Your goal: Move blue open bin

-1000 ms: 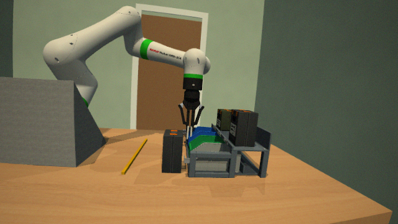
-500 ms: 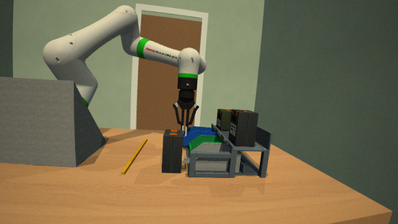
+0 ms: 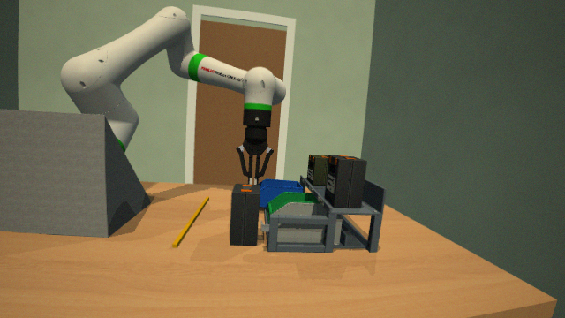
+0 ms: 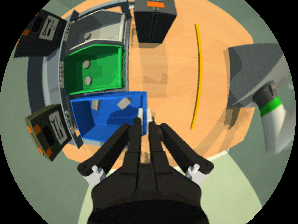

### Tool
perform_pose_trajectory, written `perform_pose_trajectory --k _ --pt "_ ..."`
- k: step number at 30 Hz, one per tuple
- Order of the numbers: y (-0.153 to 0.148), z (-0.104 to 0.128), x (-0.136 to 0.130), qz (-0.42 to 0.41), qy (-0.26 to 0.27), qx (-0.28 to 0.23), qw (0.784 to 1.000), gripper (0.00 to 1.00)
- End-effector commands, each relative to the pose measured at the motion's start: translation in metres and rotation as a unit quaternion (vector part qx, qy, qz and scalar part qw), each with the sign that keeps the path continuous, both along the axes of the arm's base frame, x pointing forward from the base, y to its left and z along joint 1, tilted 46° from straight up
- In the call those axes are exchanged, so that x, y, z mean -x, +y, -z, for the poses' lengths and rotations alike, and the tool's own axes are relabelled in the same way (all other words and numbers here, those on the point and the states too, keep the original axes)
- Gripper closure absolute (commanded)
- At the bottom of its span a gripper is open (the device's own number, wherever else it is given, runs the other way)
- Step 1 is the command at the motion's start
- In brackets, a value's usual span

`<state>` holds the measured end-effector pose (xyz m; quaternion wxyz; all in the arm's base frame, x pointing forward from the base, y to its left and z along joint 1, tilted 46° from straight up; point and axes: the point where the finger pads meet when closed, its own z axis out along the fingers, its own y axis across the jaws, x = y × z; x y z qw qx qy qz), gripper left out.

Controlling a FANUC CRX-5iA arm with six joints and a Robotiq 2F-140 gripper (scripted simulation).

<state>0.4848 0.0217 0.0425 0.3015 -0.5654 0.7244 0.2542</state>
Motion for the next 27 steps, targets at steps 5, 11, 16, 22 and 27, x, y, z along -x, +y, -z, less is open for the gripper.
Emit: perform_pose_trajectory --k 5,11,16,22,27 --pt "0.005 -0.001 0.023 0.000 0.000 0.000 1.000 1.00" --pt "0.007 -0.001 0.029 0.000 0.000 0.000 1.000 1.00" --pt "0.007 -0.001 0.029 0.000 0.000 0.000 1.000 1.00" --pt "0.012 -0.002 0.052 0.000 0.000 0.000 1.000 1.00" --pt "0.014 -0.002 0.058 0.000 0.000 0.000 1.000 1.00"
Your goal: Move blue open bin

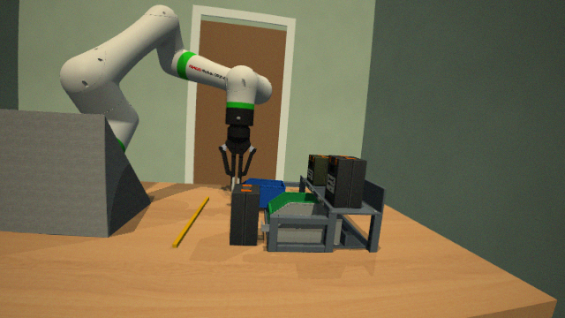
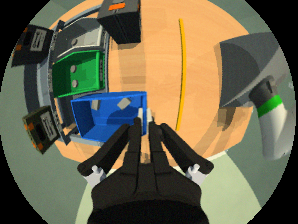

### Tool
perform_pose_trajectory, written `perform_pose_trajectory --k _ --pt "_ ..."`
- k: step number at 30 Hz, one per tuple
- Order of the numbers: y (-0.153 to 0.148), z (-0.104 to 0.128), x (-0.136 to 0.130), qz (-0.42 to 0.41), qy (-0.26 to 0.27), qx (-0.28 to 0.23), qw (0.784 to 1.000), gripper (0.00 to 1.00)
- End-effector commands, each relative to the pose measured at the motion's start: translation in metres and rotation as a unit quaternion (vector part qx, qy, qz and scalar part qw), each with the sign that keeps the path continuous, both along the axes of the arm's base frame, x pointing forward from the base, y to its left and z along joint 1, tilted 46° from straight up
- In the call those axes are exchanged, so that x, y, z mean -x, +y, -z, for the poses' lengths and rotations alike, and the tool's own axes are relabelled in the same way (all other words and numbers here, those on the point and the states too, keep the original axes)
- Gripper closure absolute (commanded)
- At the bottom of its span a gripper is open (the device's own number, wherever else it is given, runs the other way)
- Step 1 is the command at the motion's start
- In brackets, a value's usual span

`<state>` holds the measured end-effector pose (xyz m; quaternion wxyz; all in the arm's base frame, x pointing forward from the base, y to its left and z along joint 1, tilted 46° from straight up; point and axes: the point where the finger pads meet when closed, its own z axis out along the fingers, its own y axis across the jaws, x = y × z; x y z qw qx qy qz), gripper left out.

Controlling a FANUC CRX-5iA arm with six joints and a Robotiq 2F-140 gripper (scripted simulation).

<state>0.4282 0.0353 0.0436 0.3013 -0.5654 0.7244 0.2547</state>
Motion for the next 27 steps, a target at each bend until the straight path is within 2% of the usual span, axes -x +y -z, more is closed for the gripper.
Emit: perform_pose_trajectory --k 1,8,13,25,27 --pt "0.000 -0.001 0.002 0.000 -0.001 0.000 1.000 1.00" --pt "0.000 -0.001 0.002 0.000 -0.001 0.000 1.000 1.00" --pt "0.007 -0.001 0.031 0.000 -0.001 0.000 1.000 1.00" --pt "0.007 -0.001 0.031 0.000 -0.001 0.000 1.000 1.00" --pt "0.011 -0.002 0.048 0.000 -0.001 0.000 1.000 1.00"
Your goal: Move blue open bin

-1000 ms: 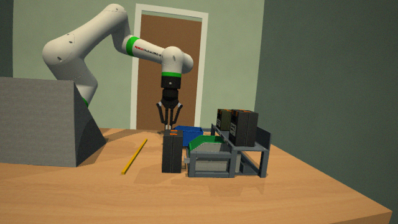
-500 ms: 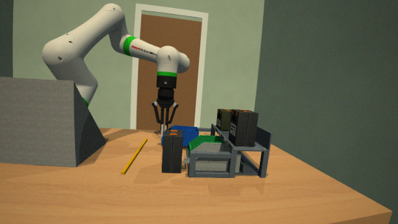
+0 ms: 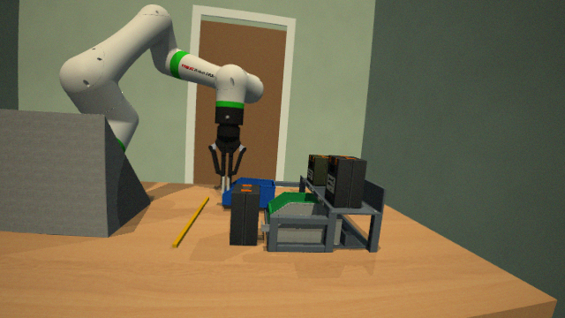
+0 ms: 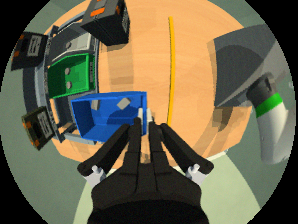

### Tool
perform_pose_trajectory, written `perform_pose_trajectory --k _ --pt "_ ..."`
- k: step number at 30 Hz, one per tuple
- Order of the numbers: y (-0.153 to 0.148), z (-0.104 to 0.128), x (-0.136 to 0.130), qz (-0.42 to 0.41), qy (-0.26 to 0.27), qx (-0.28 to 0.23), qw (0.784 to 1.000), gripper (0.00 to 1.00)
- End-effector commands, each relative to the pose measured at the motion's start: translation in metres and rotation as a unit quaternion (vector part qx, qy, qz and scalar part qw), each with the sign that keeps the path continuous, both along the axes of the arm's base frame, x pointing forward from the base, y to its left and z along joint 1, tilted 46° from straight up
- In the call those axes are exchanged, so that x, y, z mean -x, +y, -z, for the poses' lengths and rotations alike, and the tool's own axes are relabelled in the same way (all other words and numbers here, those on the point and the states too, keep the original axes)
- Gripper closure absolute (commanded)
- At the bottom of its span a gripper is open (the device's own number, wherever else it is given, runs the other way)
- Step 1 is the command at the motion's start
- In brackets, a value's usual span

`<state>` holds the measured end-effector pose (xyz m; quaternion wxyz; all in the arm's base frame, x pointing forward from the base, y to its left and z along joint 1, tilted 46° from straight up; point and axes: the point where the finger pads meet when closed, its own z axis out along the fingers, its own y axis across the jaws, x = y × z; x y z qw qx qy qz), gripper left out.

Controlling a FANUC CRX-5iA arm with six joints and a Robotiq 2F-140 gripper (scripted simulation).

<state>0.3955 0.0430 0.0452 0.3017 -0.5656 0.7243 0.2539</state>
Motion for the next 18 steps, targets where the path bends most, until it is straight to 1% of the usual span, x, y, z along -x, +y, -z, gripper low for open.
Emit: perform_pose_trajectory --k 1,3,18 --pt "0.006 -0.001 0.024 0.000 0.000 0.000 1.000 1.00" --pt "0.010 -0.001 0.042 0.000 0.000 0.000 1.000 1.00" --pt "0.009 -0.001 0.040 0.000 0.000 0.000 1.000 1.00"
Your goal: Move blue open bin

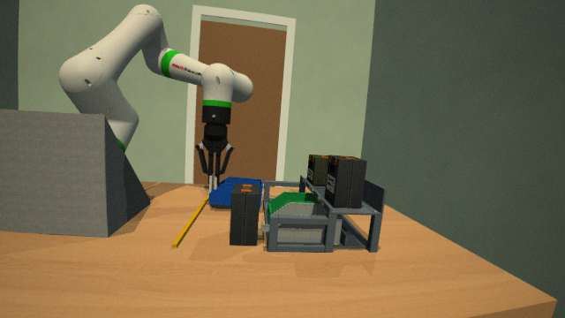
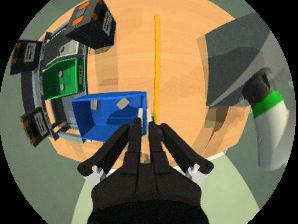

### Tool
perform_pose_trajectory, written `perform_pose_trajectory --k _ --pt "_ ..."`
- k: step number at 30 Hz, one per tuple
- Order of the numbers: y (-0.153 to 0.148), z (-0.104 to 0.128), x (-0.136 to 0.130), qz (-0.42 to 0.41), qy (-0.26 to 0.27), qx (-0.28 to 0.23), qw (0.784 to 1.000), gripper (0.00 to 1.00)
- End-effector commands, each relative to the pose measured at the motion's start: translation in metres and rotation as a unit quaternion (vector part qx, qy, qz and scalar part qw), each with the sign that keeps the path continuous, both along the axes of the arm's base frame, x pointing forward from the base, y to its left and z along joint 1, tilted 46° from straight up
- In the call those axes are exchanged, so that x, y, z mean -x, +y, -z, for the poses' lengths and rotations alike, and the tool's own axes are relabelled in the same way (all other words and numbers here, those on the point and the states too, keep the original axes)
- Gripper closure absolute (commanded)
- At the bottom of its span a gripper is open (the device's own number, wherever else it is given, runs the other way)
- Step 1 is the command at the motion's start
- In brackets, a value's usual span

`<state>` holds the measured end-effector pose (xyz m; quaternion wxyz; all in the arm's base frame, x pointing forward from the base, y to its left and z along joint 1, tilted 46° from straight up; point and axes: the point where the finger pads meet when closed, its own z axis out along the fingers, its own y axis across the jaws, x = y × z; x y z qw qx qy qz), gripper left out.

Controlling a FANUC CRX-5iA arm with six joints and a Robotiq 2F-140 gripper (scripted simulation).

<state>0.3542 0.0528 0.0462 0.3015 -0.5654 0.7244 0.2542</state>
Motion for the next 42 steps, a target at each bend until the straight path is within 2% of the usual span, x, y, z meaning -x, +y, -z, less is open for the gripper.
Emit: perform_pose_trajectory --k 1,42 --pt "-0.001 0.000 -0.002 0.000 0.000 0.000 1.000 1.00" --pt "0.010 0.011 -0.005 0.000 0.000 0.000 1.000 1.00"
